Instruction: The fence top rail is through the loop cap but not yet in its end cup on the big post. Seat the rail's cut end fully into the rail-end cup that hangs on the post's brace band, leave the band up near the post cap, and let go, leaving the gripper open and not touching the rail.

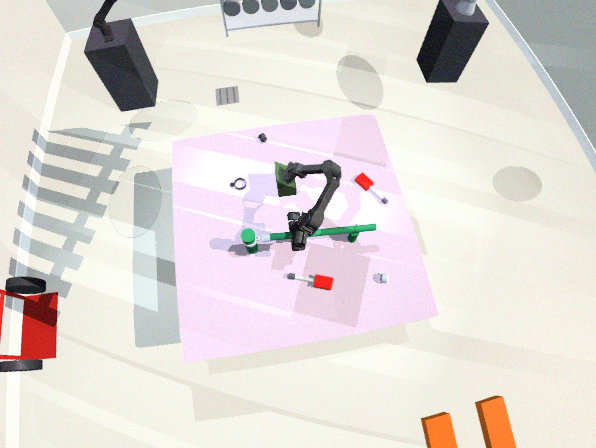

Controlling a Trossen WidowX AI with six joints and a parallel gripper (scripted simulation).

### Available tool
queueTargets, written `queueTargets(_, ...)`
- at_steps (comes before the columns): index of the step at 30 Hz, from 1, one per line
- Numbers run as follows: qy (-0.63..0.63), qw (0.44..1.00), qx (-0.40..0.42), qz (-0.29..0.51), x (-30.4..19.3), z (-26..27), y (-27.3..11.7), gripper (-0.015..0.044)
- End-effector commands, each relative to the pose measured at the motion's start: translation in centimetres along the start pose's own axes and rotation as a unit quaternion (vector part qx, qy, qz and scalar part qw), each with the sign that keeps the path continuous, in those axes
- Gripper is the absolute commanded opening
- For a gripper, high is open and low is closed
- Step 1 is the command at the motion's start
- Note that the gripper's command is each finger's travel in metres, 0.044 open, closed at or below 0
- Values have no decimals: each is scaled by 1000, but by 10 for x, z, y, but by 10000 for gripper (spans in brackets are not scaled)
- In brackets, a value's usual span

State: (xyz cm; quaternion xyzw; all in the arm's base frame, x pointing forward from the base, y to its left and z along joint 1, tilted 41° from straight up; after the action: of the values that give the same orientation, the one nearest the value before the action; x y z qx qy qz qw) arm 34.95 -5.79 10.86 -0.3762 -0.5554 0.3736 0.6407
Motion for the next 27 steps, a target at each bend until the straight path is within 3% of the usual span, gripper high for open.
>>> queueTargets(1,0,1000,-8,7,-10,-2,-6,0)
queueTargets(21,0,1000,3,1,-10,-2,2,0)
queueTargets(27,0,1000,3,1,-10,-2,2,157)
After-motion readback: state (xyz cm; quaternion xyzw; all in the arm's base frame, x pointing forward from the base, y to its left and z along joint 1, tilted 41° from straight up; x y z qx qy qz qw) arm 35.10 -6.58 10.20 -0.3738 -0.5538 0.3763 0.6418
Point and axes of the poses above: the point midway between the two fingers, 35 mm back from their tips, its own y axis out along the fingers, its own z axis across the jaws, x = y × z, the point moved 10 cm from there along -y, back along the fingers, and after that the axes turned 9 degrees about y, right-handed, at the moved point
